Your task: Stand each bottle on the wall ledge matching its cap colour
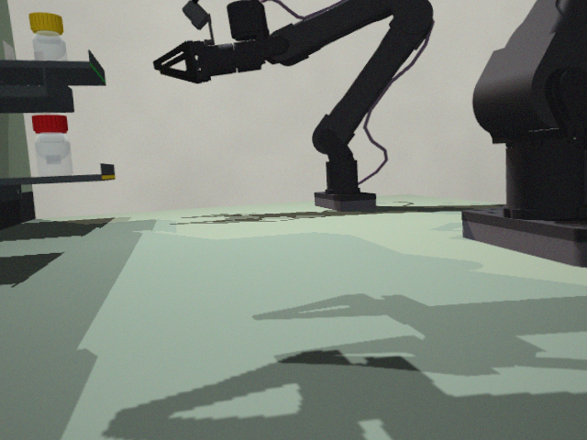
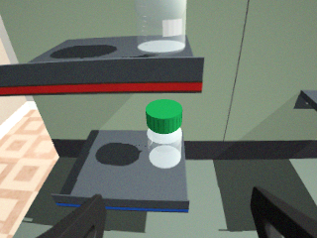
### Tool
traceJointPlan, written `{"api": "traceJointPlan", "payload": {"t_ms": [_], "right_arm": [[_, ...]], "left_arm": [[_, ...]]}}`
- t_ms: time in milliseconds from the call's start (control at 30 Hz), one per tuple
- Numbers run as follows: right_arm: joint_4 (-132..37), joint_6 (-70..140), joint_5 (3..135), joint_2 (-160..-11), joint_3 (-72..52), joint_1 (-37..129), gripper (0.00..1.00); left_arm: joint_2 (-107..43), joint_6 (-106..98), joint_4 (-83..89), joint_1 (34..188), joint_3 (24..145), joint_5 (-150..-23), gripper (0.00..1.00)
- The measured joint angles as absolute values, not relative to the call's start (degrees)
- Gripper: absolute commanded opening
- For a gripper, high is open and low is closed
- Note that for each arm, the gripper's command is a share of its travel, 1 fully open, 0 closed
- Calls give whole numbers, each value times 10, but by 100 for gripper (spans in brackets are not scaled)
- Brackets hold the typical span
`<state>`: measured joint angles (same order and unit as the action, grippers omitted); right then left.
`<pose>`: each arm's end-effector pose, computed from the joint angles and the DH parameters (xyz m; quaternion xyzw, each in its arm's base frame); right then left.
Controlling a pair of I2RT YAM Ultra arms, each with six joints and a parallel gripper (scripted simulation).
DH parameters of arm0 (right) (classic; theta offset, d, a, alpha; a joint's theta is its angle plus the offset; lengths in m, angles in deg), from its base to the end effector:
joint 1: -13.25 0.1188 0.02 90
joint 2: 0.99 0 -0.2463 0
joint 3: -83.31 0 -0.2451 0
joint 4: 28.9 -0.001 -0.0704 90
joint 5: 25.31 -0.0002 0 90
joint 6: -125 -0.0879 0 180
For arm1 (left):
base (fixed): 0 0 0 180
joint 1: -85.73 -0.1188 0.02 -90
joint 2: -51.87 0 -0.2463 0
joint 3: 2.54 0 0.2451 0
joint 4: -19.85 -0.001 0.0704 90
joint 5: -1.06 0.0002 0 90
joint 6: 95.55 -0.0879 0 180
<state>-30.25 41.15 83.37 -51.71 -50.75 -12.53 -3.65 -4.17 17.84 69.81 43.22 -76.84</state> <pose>0.2478 -0.0873 0.2724 0.0183 0.7418 -0.0653 0.6672 0.2694 0.0587 0.2482 -0.0503 0.7728 -0.0017 0.6327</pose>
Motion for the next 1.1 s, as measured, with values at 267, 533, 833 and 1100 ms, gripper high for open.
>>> {"api": "traceJointPlan", "payload": {"t_ms": [267, 533, 833, 1100], "right_arm": [[-425, 411, 837, -523, -344, -131, 100], [-505, 411, 839, -557, -220, -133, 100], [-548, 412, 840, -575, -170, -134, 100], [-554, 412, 840, -576, -168, -134, 100]], "left_arm": [[-213, -49, 367, 719, 452, -782, 81], [-408, -54, 533, 737, 468, -793, 81], [-550, -58, 651, 745, 489, -822, 81], [-586, -60, 677, 746, 501, -833, 81]]}}
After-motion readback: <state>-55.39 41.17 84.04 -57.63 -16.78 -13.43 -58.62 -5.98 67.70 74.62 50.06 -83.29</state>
